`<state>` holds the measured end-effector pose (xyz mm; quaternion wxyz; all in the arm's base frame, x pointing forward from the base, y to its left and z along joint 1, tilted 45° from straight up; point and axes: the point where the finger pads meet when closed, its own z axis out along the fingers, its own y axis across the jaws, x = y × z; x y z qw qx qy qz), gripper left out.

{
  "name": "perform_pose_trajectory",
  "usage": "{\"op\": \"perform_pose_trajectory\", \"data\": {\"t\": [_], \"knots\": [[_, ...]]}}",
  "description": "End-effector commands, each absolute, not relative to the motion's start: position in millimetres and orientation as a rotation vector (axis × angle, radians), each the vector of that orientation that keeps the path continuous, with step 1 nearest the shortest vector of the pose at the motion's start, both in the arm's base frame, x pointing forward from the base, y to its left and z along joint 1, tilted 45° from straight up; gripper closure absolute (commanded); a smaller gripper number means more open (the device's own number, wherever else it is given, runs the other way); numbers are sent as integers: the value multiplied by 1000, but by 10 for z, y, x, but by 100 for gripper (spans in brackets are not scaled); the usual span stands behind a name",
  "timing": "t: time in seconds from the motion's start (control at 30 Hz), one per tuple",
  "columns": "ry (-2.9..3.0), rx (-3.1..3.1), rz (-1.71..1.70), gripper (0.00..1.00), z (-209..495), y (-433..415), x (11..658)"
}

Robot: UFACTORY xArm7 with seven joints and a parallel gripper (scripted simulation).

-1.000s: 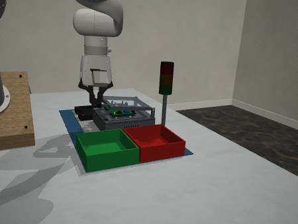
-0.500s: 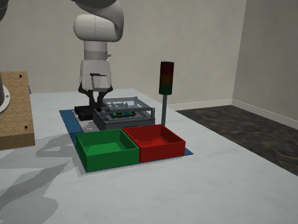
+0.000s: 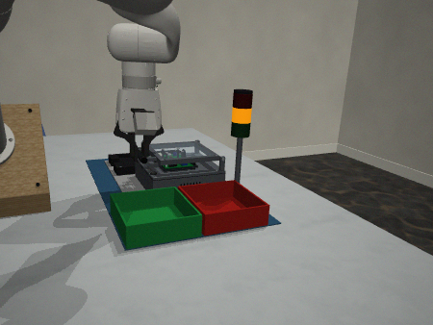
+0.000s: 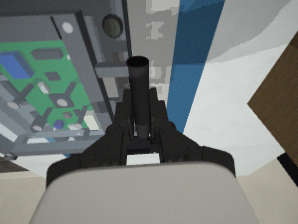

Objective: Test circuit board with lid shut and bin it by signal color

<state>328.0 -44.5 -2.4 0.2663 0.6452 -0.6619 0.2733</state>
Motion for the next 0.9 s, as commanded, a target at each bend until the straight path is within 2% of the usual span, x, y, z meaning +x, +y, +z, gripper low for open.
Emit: {"op": "perform_pose_trajectory", "data": {"t": [0.0,0.37,0.4,0.87], "knots": [[-1788,1743,739,100,-25,-443,3284],[-1788,1743,739,100,-25,-444,3284],[-1788,1743,739,78,-25,-444,3284],[-1788,1743,739,78,-25,-444,3284]]}}
